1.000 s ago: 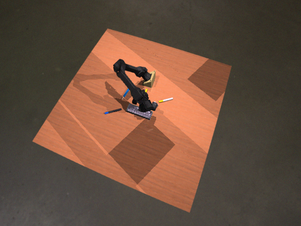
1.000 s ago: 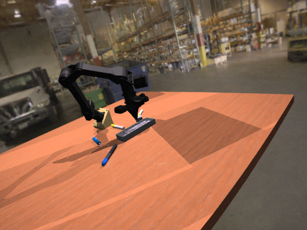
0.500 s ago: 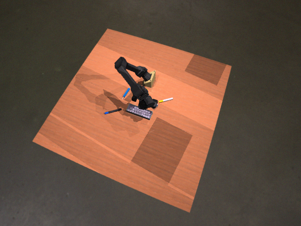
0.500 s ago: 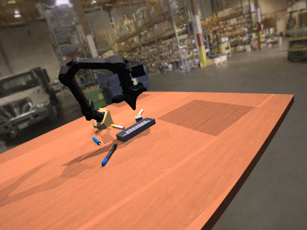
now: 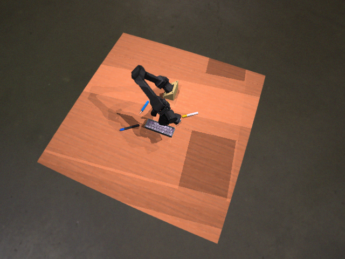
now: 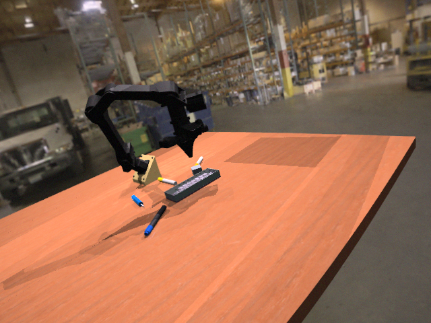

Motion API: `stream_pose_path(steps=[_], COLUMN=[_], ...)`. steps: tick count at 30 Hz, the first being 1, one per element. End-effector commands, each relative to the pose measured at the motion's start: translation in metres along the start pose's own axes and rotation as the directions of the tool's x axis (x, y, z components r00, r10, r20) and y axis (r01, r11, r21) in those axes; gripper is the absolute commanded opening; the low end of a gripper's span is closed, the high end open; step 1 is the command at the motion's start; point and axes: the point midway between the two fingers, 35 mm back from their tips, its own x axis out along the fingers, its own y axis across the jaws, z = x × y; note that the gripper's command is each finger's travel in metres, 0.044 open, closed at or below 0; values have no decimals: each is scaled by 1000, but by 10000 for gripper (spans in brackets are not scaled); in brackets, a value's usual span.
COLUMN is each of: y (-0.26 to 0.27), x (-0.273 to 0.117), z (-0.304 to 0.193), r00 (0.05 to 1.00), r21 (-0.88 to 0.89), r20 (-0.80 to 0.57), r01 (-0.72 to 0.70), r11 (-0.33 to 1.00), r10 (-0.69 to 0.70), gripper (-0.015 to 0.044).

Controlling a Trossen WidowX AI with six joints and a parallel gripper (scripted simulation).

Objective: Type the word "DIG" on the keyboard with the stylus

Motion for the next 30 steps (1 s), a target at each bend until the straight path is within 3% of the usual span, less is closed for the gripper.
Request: stream_pose_path(steps=[1, 3, 9, 20, 30], y=[0, 0, -25, -121, -182], x=[0, 0, -7, -9, 7], z=[0, 0, 0, -26, -64], r00=[1000, 1000, 999, 972, 923], r21=[0, 0, -1, 55, 71], r20=[0, 0, 42, 216, 381], r01=[0, 0, -27, -110, -78], r11=[1000, 1000, 1000, 992, 994], r10=[0, 0, 27, 95, 45], gripper=[0, 0, 150, 150, 150])
